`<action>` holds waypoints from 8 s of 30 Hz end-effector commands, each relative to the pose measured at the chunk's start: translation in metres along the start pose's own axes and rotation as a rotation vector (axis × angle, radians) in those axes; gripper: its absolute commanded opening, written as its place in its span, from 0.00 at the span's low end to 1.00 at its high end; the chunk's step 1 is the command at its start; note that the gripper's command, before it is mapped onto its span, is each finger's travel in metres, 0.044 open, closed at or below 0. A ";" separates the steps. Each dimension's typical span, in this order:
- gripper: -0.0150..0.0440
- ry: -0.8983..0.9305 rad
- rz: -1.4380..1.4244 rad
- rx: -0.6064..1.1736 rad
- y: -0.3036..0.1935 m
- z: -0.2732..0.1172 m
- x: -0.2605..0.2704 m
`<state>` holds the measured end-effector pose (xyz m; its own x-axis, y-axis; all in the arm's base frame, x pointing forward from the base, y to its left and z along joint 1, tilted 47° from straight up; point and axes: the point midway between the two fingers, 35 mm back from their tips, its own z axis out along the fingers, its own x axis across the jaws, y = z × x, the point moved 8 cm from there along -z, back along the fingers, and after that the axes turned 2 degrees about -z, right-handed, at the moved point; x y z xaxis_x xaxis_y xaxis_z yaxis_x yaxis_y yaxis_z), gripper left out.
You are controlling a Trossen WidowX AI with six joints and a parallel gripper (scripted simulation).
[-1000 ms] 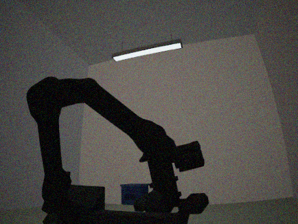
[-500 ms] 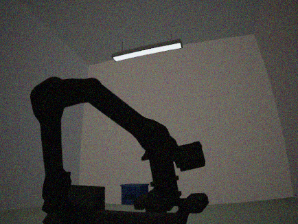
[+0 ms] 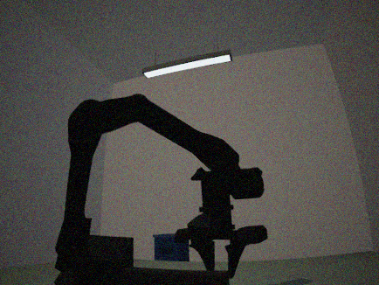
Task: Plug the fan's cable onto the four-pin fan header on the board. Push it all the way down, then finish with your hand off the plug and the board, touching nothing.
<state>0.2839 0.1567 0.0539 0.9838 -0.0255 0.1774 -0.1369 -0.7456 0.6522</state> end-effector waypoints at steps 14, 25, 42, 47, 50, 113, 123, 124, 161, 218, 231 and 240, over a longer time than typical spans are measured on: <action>0.60 0.004 -0.001 -0.034 -0.004 -0.009 0.000; 0.60 0.004 -0.001 -0.034 -0.004 -0.009 0.000; 0.91 0.004 -0.001 -0.034 -0.004 -0.009 0.000; 1.00 0.004 -0.001 -0.034 -0.004 -0.009 0.000; 1.00 0.004 -0.001 -0.034 -0.004 -0.009 0.000; 0.61 0.044 0.182 0.172 0.026 0.040 0.022; 0.61 0.044 0.182 0.171 0.027 0.055 0.022; 0.61 0.044 0.182 0.171 0.028 0.056 0.022; 0.25 0.041 0.182 0.175 0.021 -0.009 0.024; 0.25 0.037 -1.414 0.018 0.004 -0.031 0.008; 0.25 0.002 -1.860 -0.011 -0.001 -0.031 0.004; 0.25 -0.031 -2.169 -0.025 -0.004 -0.031 0.002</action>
<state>0.2828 0.1790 0.0753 -0.3376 0.6572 -0.6739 0.9340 0.3226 -0.1533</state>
